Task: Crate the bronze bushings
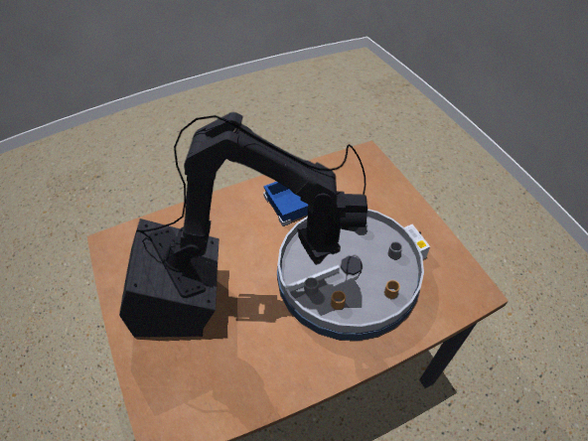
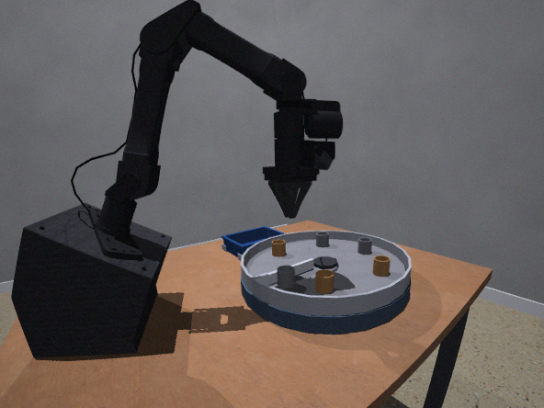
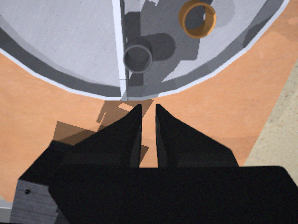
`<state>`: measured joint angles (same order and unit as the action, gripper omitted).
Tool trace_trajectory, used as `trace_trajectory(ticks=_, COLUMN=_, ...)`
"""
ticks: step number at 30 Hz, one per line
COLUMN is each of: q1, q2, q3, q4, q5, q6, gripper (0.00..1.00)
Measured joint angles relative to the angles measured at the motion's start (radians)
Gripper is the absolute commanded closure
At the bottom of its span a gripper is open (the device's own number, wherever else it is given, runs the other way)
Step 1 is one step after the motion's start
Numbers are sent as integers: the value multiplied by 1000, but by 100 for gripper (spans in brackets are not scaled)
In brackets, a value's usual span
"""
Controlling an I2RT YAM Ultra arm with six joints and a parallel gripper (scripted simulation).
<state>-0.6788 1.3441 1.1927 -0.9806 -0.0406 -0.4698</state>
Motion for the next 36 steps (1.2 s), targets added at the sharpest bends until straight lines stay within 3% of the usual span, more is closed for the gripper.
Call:
trace_trajectory(ticks=24, q1=0, q2=0, q3=0, q4=0, q5=0, q6=0, gripper=89)
trace_trajectory(ticks=25, q1=0, q2=0, q3=0, q4=0, q5=0, q6=0, gripper=82)
trace_trajectory(ticks=36, q1=0, q2=0, q3=0, q4=0, q5=0, q6=0, gripper=82)
